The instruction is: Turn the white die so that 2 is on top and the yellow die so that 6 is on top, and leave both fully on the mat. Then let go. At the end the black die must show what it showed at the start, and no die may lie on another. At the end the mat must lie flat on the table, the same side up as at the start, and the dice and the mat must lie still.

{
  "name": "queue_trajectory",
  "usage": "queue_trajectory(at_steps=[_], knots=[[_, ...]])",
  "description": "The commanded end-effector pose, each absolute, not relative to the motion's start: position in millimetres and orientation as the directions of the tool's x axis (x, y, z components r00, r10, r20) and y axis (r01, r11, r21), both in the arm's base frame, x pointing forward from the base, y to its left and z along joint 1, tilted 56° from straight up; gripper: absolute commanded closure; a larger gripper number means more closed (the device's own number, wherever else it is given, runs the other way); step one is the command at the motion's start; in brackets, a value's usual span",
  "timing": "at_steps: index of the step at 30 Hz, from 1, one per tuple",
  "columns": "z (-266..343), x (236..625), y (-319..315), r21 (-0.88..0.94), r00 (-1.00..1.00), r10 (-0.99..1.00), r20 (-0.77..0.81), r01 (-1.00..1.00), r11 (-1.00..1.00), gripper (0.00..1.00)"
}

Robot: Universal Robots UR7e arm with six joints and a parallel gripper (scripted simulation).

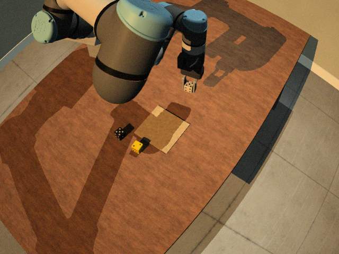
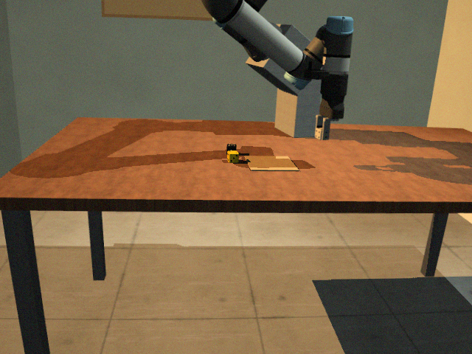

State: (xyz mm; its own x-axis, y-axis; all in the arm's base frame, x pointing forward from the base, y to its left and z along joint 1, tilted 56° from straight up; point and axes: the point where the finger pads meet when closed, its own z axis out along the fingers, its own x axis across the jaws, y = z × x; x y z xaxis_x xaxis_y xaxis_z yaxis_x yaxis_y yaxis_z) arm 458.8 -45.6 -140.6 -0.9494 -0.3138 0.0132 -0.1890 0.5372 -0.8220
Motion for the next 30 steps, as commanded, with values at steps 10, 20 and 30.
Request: queue_trajectory(at_steps=[10,20,30], knots=[[-139.7,458.0,-44.4,-0.615,-0.949,-0.315,0.007,-0.253,0.747,0.43],[-138.6,458.7,-45.0,-0.392,-0.95,-0.313,0.006,-0.29,0.873,0.43],[-137.4,459.7,-46.1,-0.073,-0.95,-0.311,0.005,-0.311,0.948,0.43]])
